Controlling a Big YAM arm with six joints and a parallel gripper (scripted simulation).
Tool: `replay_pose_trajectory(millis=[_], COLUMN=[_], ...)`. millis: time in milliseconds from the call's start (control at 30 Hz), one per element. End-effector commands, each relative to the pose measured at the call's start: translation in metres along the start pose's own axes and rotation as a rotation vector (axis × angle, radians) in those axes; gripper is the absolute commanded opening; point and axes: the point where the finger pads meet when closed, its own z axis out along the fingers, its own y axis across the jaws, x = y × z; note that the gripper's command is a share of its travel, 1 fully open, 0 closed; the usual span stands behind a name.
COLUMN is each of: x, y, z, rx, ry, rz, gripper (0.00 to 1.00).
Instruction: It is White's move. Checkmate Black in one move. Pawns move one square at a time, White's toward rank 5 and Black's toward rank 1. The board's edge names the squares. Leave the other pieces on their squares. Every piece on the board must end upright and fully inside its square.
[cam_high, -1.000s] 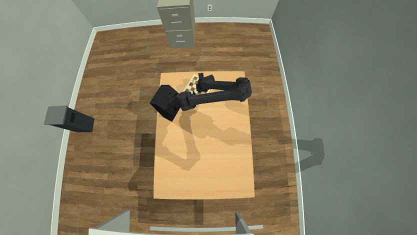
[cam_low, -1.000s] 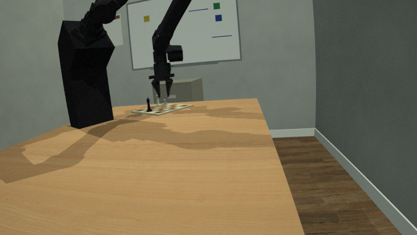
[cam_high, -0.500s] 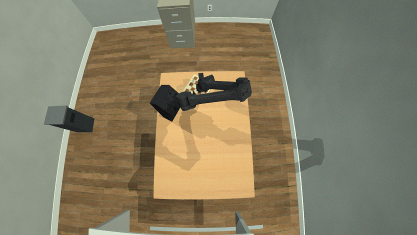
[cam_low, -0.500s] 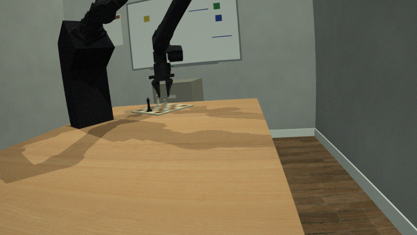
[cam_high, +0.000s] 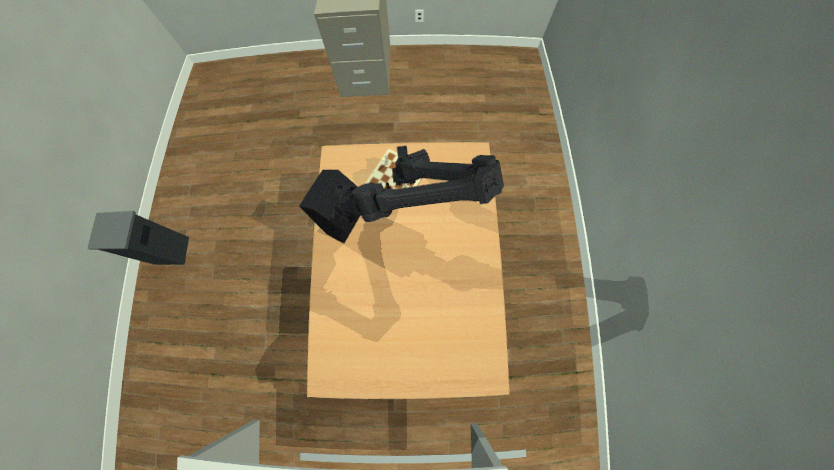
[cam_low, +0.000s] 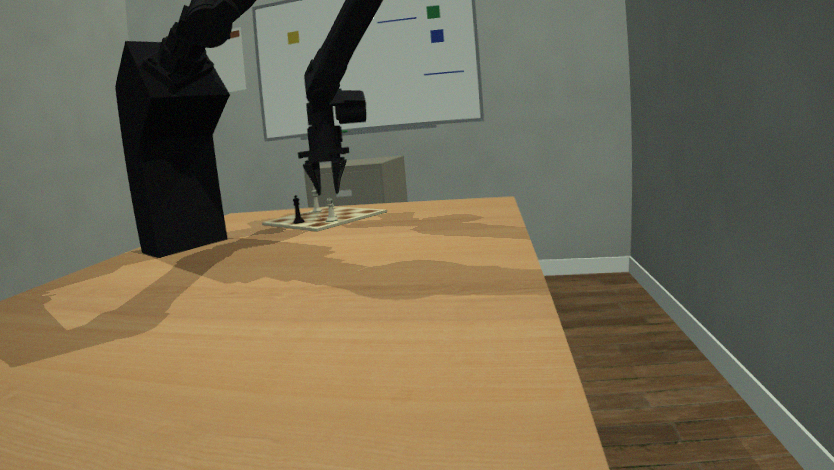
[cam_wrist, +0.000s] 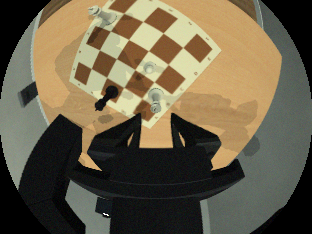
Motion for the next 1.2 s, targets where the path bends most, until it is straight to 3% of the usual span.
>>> replay_pose_trajectory(millis=[0, 1100, 1167], x=[0.003, 0.003, 0.002], y=[-0.009, -0.012, -0.002], z=[-0.001, 0.003, 0.008], rx=[0.01, 0.017, 0.0], ry=[-0.002, -0.001, 0.003], rz=[0.008, 0.021, 0.004], gripper=[0.4, 0.4, 0.4])
